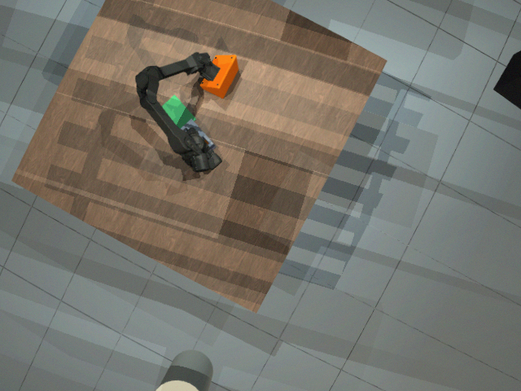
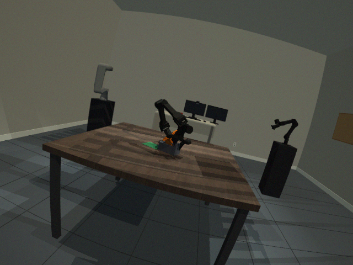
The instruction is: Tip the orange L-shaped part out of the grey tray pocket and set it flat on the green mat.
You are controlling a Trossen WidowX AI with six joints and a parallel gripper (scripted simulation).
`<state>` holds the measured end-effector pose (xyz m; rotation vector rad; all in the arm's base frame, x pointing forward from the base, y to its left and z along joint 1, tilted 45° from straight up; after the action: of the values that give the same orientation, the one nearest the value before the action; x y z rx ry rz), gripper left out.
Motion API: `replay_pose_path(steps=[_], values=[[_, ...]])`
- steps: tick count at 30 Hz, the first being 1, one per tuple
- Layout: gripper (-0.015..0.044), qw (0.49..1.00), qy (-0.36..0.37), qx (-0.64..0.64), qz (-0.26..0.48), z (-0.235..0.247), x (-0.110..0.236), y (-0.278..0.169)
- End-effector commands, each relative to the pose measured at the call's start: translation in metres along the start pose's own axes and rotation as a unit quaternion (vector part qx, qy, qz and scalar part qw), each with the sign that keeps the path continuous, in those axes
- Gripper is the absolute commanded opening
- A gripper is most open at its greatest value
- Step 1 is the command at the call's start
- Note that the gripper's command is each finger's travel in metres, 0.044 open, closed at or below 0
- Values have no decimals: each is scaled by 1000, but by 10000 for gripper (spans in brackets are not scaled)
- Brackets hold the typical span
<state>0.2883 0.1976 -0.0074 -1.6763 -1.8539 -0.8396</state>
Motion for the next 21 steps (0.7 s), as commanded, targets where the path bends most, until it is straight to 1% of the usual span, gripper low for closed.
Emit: replay_pose_path(steps=[1, 21], values=[[180, 1000, -4, 3, 1, -1, -3, -1], [180, 1000, -1, 1, 0, 2, 1, 0]])
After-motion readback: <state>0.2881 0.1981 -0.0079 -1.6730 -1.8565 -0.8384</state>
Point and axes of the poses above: the point midway between the two fingers, 35 mm back from their tips, its own x axis back along the fingers, its own z axis across the jaws, y = z × x, the point moved 10 cm from there along x, back along the fingers, and after that the axes turned 14 degrees about x, right-handed, at the moved point
